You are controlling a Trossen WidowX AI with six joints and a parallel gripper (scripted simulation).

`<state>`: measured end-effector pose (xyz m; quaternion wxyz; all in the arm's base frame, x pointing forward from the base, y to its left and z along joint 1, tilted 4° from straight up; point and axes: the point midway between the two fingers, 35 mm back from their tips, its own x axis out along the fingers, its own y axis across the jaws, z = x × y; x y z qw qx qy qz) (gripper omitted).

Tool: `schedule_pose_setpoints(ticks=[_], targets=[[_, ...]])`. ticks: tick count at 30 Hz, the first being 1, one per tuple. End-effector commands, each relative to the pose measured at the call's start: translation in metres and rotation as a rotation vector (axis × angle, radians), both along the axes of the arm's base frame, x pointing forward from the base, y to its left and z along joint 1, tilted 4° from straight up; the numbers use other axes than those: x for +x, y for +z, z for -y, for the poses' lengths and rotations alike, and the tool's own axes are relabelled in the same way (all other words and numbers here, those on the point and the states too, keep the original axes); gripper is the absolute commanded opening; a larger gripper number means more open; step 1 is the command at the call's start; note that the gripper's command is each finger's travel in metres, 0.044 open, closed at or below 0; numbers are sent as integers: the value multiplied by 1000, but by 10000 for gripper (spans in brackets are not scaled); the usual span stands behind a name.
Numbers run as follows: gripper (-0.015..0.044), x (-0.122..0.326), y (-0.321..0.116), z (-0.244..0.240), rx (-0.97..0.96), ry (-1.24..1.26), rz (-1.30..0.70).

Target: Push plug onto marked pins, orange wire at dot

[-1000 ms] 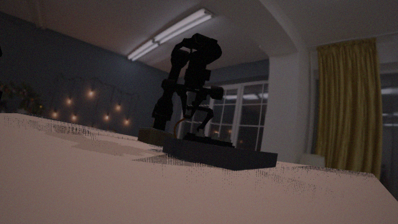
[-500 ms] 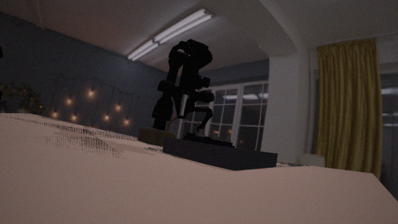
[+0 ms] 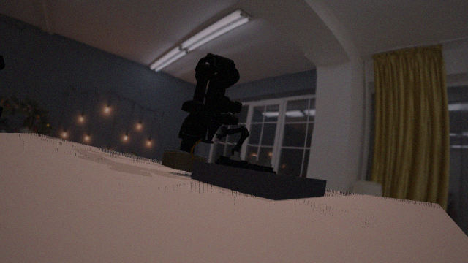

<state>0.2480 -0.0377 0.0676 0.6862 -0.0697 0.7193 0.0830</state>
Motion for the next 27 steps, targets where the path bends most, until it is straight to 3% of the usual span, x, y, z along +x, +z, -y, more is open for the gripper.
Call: schedule_pose_setpoints(ticks=[1,10,27], targets=[[0,-6,-4,-1,4,53,6],[0,-8,-40,-2,4,57,6],[0,25,-39,-15,5,57,9]])
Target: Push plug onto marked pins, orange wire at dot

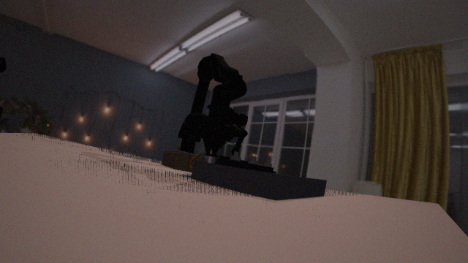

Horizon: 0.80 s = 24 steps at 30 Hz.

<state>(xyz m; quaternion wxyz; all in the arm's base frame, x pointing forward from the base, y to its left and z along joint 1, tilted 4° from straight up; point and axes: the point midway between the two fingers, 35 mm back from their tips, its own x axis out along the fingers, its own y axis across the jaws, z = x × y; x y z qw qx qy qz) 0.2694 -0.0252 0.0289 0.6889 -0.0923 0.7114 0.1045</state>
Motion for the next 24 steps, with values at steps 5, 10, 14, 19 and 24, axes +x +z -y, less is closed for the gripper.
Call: schedule_pose_setpoints(ticks=[5,10,14,19,24], targets=[[0,8,-1,-3,4,-5,-6],[0,9,-2,-2,4,-5,-6],[0,7,-2,-1,3,-5,-6],[0,7,-2,0,3,-5,-6],[0,9,-1,-1,3,-5,-6]])
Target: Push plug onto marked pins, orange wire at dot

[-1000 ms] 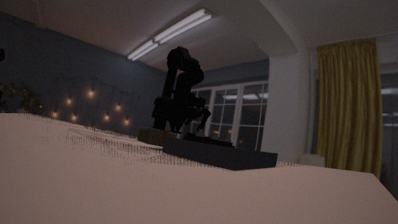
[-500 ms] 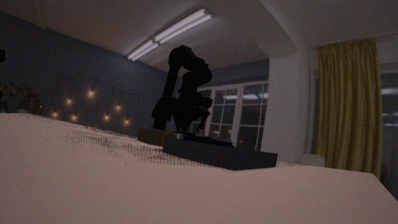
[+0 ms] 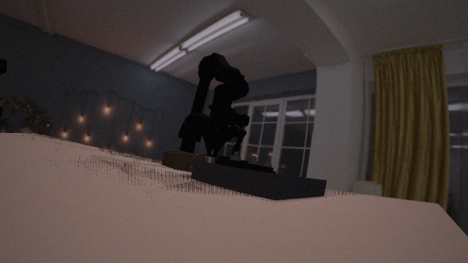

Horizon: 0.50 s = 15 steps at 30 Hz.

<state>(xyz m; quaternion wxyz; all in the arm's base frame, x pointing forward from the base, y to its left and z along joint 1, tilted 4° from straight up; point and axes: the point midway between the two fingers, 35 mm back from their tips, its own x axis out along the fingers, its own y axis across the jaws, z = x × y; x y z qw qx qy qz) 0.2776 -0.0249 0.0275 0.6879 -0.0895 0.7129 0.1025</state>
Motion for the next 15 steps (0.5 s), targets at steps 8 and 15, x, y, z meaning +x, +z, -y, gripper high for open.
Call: schedule_pose_setpoints(ticks=[8,15], targets=[[0,6,0,-3,3,1,-2],[0,10,0,-5,3,1,-1]])
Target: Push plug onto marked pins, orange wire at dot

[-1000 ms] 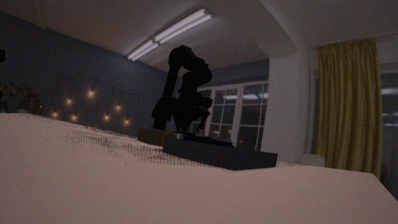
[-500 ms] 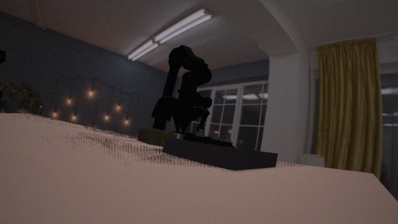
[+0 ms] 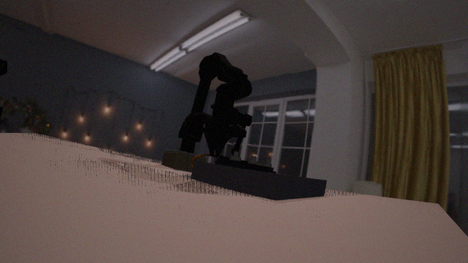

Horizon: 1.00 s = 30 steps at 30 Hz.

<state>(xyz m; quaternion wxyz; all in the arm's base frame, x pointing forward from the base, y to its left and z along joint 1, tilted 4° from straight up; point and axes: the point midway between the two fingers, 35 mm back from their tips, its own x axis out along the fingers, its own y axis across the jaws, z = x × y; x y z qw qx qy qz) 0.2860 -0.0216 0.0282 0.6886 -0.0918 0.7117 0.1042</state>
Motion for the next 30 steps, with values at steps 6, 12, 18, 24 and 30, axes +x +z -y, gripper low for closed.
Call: schedule_pose_setpoints(ticks=[6,12,18,24,30], targets=[[0,5,-1,-3,4,-4,-4],[0,9,-1,-4,4,-4,-3],[105,7,-3,-1,4,-4,-4],[263,8,4,-1,4,-4,-4],[420,10,55,0,4,-4,-3]])
